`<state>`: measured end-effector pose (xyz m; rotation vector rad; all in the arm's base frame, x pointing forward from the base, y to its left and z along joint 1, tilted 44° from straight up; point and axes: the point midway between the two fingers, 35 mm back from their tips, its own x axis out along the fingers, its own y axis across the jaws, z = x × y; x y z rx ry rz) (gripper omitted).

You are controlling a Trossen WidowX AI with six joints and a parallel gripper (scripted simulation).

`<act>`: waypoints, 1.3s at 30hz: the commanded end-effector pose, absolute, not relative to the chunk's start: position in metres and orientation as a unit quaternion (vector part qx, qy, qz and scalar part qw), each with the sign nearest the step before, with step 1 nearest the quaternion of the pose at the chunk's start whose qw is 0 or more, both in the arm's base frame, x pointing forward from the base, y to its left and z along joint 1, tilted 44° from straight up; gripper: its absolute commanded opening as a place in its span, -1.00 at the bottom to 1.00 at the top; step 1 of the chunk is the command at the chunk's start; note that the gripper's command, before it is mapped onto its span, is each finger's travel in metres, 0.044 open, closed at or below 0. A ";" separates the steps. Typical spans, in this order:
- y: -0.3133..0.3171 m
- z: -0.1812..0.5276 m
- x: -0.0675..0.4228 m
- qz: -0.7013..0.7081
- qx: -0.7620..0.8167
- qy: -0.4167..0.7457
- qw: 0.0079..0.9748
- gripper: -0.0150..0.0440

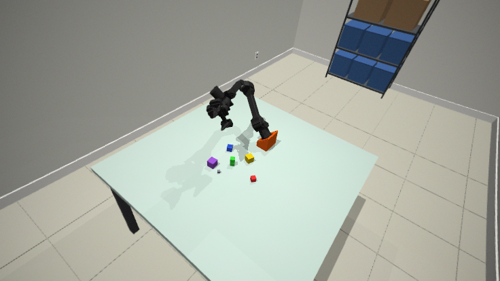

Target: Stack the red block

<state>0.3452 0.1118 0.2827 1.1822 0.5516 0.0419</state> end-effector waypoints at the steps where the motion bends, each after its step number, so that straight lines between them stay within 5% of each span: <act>1: 0.119 0.247 0.358 -0.039 0.533 0.304 0.789 1.00; 39: 0.131 -0.010 0.334 -0.409 0.118 0.523 0.739 1.00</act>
